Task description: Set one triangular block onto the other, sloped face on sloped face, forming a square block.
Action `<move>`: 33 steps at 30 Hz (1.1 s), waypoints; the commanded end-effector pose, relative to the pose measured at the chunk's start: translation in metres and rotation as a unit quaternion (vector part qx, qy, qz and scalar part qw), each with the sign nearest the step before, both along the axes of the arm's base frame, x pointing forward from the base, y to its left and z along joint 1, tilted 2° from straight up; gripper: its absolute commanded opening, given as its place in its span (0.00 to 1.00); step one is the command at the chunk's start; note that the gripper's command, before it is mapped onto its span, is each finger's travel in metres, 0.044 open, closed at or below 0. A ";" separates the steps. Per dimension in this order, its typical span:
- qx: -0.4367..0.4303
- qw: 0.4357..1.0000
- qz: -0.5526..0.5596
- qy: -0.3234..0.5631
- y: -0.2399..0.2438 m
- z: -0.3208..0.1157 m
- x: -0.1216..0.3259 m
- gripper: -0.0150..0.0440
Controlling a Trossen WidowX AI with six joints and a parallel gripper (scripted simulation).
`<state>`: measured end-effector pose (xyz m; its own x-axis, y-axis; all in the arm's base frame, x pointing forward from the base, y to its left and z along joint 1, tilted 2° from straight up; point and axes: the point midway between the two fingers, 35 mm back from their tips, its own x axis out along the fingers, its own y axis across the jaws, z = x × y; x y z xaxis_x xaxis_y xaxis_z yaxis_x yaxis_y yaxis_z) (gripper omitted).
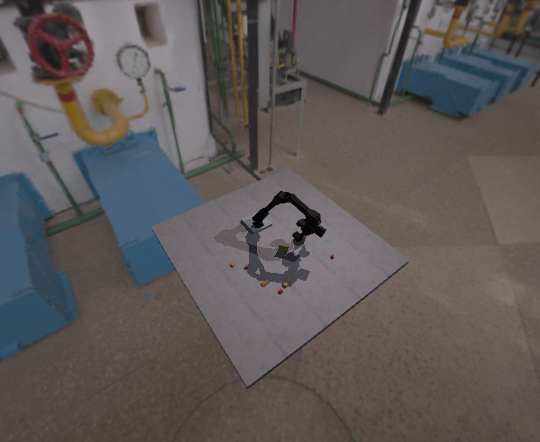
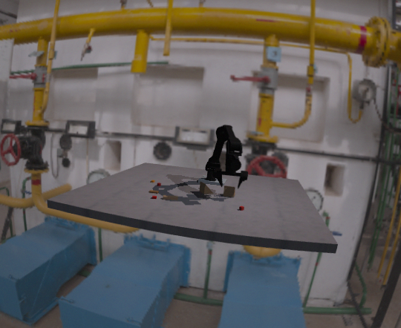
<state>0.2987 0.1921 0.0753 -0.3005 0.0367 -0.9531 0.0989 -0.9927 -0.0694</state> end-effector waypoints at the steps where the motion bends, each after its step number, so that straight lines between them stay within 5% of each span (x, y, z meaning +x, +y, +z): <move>1: -0.002 1.000 -0.003 0.005 0.000 -0.007 -0.003 1.00; 28: -0.012 1.000 -0.005 0.022 -0.002 -0.045 -0.021 1.00; 33: -0.012 1.000 -0.005 0.022 -0.002 -0.045 -0.021 0.78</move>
